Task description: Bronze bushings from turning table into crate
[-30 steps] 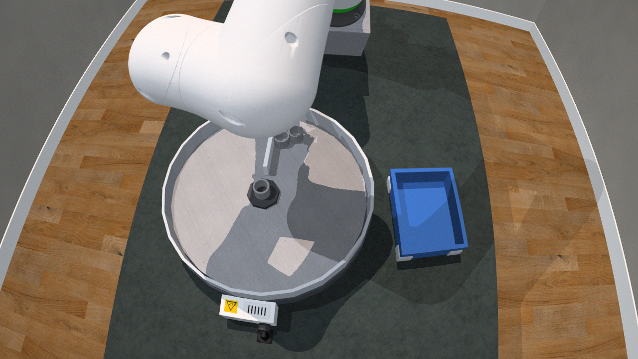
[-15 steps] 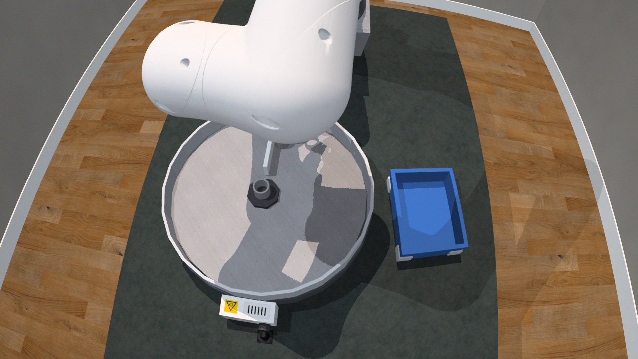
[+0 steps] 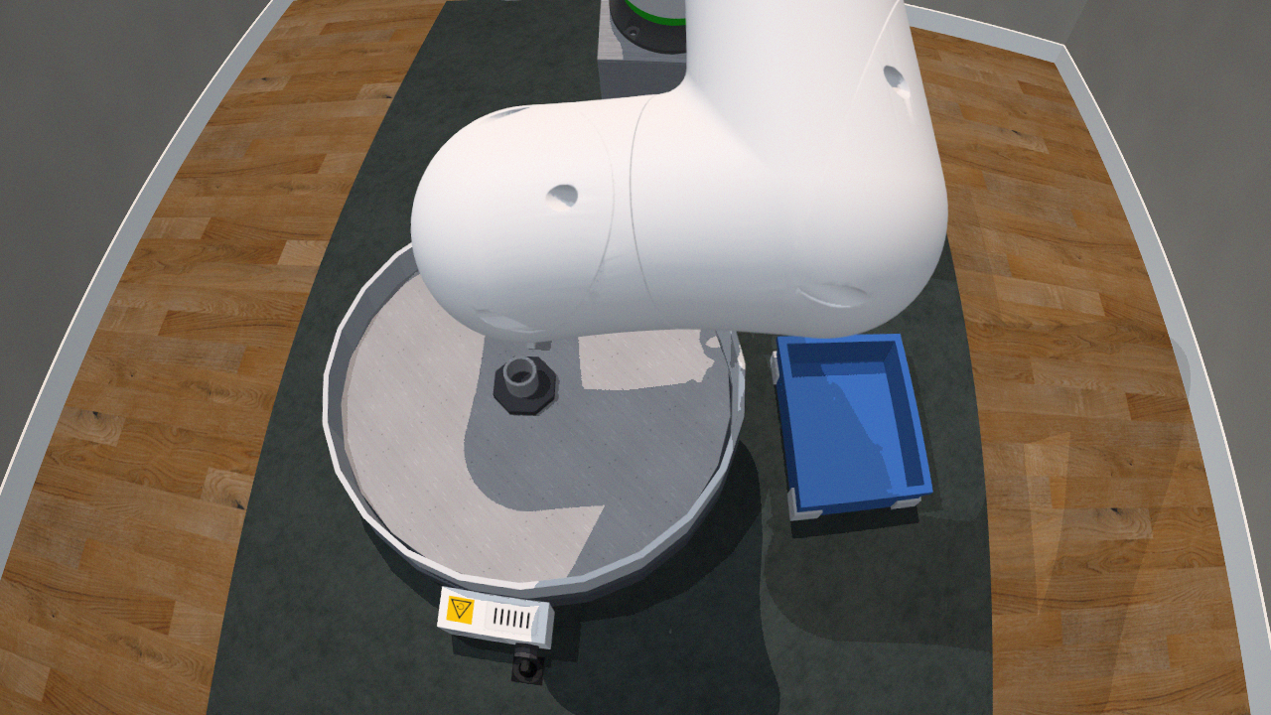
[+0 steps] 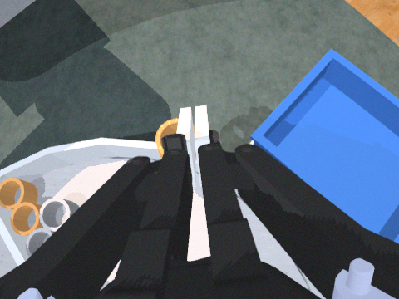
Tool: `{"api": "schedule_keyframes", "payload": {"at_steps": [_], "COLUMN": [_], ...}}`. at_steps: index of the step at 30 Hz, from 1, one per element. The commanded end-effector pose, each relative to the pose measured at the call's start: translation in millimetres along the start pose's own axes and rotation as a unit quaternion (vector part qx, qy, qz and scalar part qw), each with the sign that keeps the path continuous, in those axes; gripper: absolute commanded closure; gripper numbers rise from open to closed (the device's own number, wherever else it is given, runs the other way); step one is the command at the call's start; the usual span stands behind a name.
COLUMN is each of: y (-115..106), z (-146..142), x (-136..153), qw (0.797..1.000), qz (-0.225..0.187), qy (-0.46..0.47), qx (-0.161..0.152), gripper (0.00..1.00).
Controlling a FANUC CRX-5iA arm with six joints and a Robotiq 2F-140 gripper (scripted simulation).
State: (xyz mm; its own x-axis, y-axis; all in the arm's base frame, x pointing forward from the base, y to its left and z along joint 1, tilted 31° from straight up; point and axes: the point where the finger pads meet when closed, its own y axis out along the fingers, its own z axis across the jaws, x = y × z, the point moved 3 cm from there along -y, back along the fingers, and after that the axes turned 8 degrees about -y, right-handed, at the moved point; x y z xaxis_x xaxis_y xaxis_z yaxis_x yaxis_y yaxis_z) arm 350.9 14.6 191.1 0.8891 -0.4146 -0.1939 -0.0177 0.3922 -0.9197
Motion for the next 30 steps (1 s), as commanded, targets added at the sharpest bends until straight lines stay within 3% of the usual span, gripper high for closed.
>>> {"api": "schedule_keyframes", "payload": {"at_steps": [1, 8, 12, 20, 30], "y": [1.3, 3.5, 4.3, 4.9, 4.9], "z": [44.9, 130.0, 162.7, 183.1, 184.7], "x": [7.0, 16.2, 19.8, 22.0, 22.1], "qw": [1.000, 1.000, 1.000, 1.000, 1.000], "qz": [-0.001, -0.001, -0.001, -0.001, -0.001], "qy": [0.002, 0.002, 0.002, 0.002, 0.002], "qx": [-0.004, -0.004, -0.004, -0.004, -0.004], "gripper": [1.00, 1.00, 1.00, 1.00, 1.00]}}
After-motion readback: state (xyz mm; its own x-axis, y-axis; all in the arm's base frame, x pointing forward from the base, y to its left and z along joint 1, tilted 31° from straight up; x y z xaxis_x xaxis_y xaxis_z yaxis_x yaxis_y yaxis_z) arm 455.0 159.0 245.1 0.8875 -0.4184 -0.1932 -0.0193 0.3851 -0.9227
